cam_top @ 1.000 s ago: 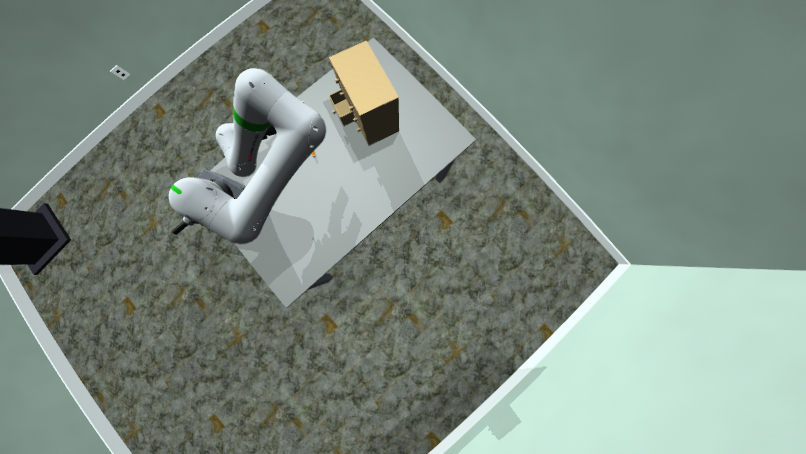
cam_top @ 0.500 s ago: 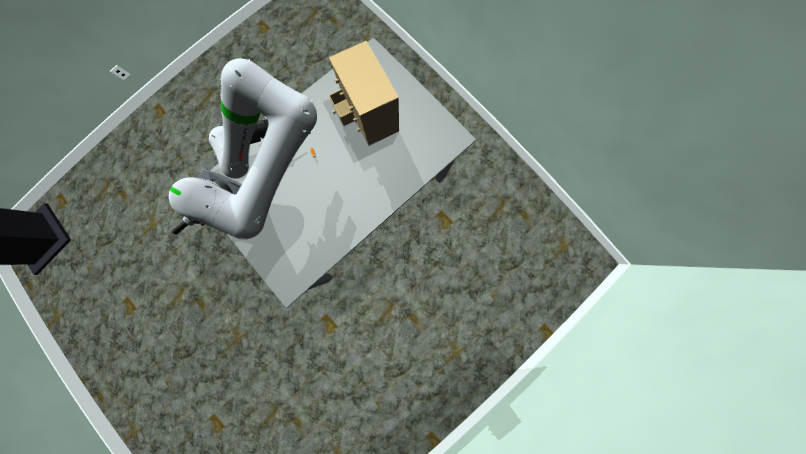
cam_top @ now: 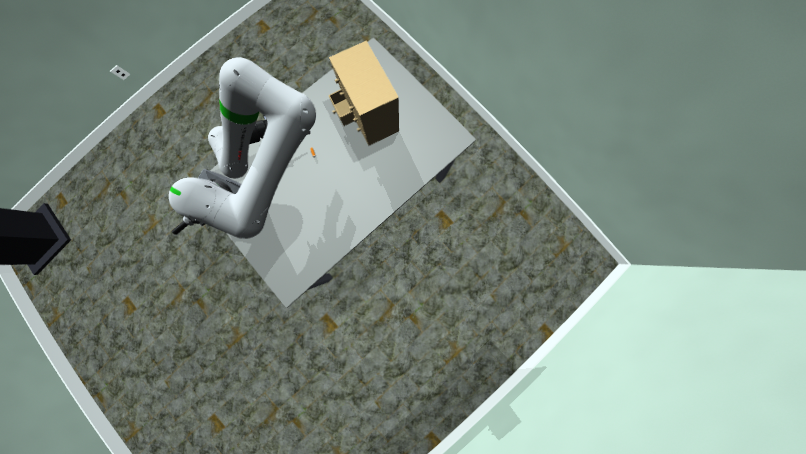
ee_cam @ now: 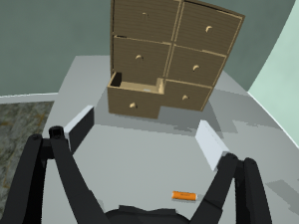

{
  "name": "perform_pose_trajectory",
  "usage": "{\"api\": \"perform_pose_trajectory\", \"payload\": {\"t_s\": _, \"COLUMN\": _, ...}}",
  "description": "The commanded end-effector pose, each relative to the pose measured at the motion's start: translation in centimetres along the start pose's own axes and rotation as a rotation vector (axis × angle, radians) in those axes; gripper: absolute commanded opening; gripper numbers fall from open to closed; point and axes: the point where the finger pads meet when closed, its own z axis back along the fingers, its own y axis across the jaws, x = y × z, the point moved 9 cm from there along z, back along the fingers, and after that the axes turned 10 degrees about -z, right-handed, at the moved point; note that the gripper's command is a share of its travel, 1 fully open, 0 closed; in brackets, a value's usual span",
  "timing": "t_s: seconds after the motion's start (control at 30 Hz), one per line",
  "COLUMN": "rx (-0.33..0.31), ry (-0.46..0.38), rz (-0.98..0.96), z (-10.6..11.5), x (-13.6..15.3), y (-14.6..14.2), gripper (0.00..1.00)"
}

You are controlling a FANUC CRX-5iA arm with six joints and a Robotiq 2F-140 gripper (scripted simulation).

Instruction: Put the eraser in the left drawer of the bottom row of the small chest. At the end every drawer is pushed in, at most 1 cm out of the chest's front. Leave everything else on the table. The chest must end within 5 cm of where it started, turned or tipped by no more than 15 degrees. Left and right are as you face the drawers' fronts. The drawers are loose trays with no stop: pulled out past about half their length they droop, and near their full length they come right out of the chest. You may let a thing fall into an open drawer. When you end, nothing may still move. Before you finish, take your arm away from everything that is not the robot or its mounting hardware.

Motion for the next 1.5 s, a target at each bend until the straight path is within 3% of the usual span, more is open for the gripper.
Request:
{"api": "perform_pose_trajectory", "payload": {"t_s": 0.0, "rx": 0.002, "ry": -0.007, "rz": 0.000, "z": 0.0, "x": -0.1, "y": 0.0, "gripper": 1.00}}
{"api": "perform_pose_trajectory", "payload": {"t_s": 0.37, "rx": 0.013, "ry": -0.073, "rz": 0.000, "z": 0.1, "x": -0.9, "y": -0.2, "gripper": 1.00}}
{"api": "perform_pose_trajectory", "payload": {"t_s": 0.8, "rx": 0.052, "ry": -0.295, "rz": 0.000, "z": -0.1, "x": -3.5, "y": -0.6, "gripper": 1.00}}
{"api": "perform_pose_trajectory", "payload": {"t_s": 0.87, "rx": 0.052, "ry": -0.295, "rz": 0.000, "z": -0.1, "x": -3.5, "y": -0.6, "gripper": 1.00}}
{"api": "perform_pose_trajectory", "payload": {"t_s": 1.3, "rx": 0.120, "ry": -0.679, "rz": 0.000, "z": -1.3, "x": -7.7, "y": -1.4, "gripper": 1.00}}
{"api": "perform_pose_trajectory", "payload": {"t_s": 1.47, "rx": 0.133, "ry": -0.749, "rz": 0.001, "z": -1.6, "x": -8.4, "y": -1.5, "gripper": 1.00}}
